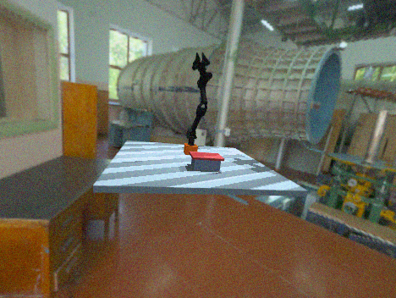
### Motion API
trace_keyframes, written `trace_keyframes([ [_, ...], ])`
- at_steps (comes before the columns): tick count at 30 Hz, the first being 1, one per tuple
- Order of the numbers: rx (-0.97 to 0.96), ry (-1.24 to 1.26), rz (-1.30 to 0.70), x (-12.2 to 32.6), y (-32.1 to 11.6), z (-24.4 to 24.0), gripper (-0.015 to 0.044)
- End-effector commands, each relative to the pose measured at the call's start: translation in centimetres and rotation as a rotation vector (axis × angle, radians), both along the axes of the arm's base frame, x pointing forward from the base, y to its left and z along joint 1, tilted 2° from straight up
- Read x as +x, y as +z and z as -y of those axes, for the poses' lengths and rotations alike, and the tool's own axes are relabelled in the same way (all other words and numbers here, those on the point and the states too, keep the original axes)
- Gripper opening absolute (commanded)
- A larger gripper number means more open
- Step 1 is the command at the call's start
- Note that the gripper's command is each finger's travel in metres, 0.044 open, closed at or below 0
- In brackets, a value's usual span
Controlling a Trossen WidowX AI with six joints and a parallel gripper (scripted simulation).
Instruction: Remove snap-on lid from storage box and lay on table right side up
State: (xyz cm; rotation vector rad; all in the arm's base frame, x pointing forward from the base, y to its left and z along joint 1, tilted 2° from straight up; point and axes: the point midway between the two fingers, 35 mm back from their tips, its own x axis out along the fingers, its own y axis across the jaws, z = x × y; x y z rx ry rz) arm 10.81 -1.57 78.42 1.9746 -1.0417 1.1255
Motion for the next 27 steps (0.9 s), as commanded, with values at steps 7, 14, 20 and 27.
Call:
trace_keyframes([
  [7, 0.097, 0.266, 0.114, -2.9, -0.2, 0.6, 0.0235],
  [14, 0.217, 0.626, 0.313, -6.4, -0.8, 2.8, 0.0235],
  [20, 0.402, 1.100, 0.579, -9.4, -2.7, 7.5, 0.0235],
  [27, 0.573, 1.466, 0.807, -9.6, -5.3, 12.1, 0.0235],
])
